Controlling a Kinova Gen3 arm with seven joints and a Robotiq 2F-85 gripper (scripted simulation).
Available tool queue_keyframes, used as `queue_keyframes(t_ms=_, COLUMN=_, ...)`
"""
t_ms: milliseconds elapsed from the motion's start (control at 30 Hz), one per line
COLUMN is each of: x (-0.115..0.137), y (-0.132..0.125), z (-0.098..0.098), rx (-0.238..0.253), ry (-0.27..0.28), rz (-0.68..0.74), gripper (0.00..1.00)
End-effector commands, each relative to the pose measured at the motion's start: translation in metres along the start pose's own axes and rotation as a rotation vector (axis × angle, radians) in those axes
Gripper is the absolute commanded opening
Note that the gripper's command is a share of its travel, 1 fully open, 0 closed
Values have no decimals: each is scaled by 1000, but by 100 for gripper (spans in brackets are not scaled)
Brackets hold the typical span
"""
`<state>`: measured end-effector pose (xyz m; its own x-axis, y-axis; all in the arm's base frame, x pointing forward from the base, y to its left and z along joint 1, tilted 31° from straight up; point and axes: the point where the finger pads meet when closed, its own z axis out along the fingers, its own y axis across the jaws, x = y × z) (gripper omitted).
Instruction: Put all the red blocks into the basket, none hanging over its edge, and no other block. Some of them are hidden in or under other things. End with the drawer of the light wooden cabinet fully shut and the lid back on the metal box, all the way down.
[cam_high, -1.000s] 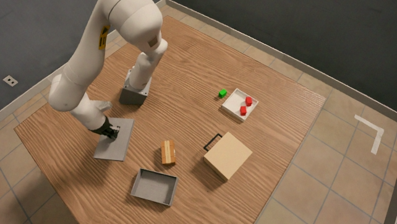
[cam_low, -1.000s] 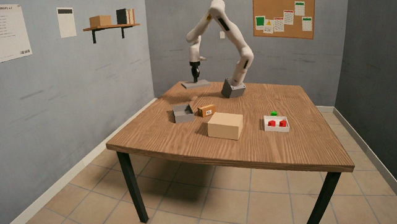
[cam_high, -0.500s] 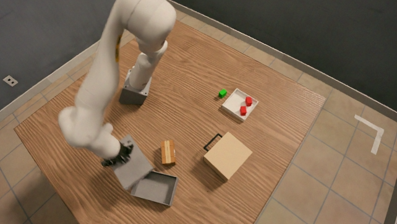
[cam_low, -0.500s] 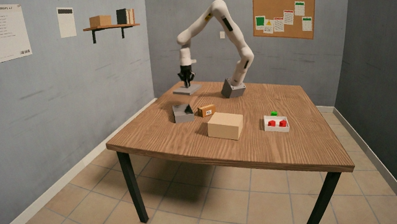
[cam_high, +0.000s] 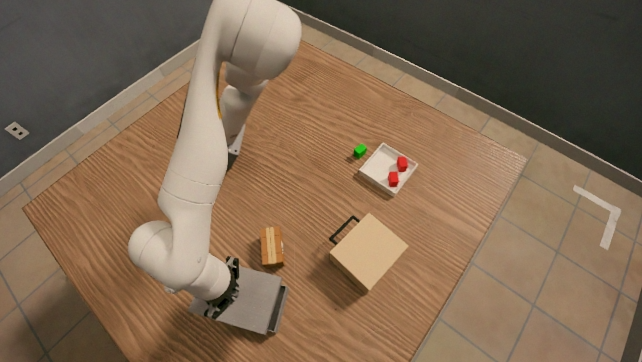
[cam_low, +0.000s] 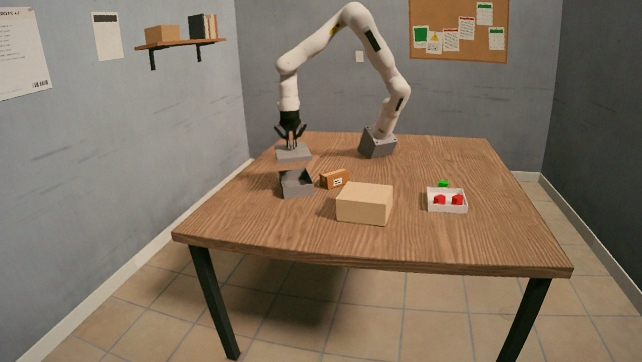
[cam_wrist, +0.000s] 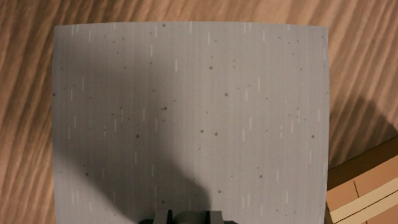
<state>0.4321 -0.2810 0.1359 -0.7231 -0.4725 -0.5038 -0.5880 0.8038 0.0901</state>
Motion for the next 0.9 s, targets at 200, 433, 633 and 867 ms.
queue_keyframes(t_ms=200, x=-4, y=-1, z=0, rx=-4, ry=1, rz=-23, gripper=10)
queue_keyframes(t_ms=433, x=-4, y=-1, z=1, rx=-4, ry=1, rz=-22, gripper=10)
queue_keyframes(t_ms=633, x=-3, y=1, z=5, rx=-7, ry=2, rz=-21, gripper=10)
queue_keyframes(t_ms=867, x=-3, y=3, z=12, rx=-10, ry=2, rz=-19, gripper=10)
